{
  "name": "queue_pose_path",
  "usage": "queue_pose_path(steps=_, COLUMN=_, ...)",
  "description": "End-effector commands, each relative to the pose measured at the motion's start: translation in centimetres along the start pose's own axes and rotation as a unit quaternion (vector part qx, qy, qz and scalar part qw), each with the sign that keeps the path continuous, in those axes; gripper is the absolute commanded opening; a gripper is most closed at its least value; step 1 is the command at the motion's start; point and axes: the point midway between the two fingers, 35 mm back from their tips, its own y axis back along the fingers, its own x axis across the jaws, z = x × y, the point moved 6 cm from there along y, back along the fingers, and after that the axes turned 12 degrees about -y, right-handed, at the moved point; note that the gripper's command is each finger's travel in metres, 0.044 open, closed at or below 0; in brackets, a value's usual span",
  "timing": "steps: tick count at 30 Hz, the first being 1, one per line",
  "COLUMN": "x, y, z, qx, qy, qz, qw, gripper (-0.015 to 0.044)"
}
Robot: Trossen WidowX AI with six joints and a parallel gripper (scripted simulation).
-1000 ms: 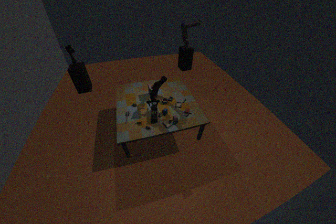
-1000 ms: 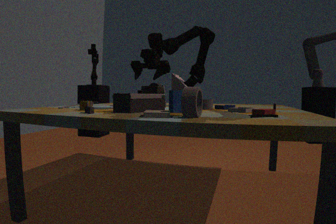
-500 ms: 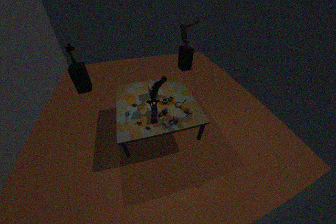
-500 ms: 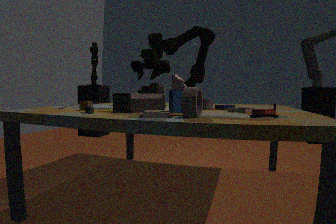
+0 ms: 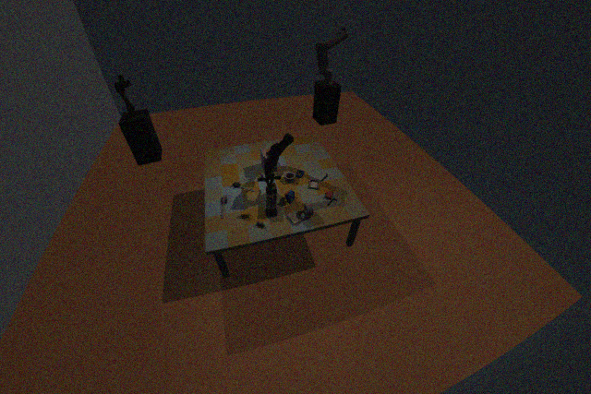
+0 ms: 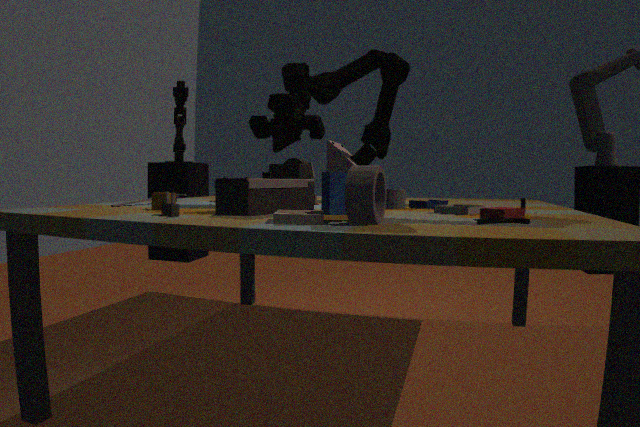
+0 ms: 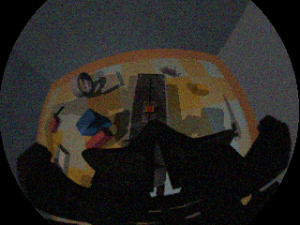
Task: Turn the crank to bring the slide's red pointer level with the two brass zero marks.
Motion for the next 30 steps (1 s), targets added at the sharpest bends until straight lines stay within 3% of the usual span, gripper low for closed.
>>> queue_pose_path(steps=1, x=-0.05, y=-0.05, z=-0.08, qx=0.0, qy=-0.002, qz=-0.002, qw=1.0, gripper=0.0)
queue_pose_path(steps=11, x=0.0, y=0.0, z=0.0, qx=0.0, qy=0.0, qz=0.0, qw=1.0, gripper=0.0)
queue_pose_path(steps=27, x=0.0, y=0.0, z=0.0, qx=0.0, qy=0.0, qz=0.0, qw=1.0, gripper=0.042)
queue_pose_path(steps=29, x=0.0, y=0.0, z=0.0, qx=0.0, qy=0.0, qz=0.0, qw=1.0, gripper=0.044)
queue_pose_path(steps=30, x=0.0, y=0.0, z=0.0, qx=0.0, qy=0.0, qz=0.0, qw=1.0, gripper=0.0414)
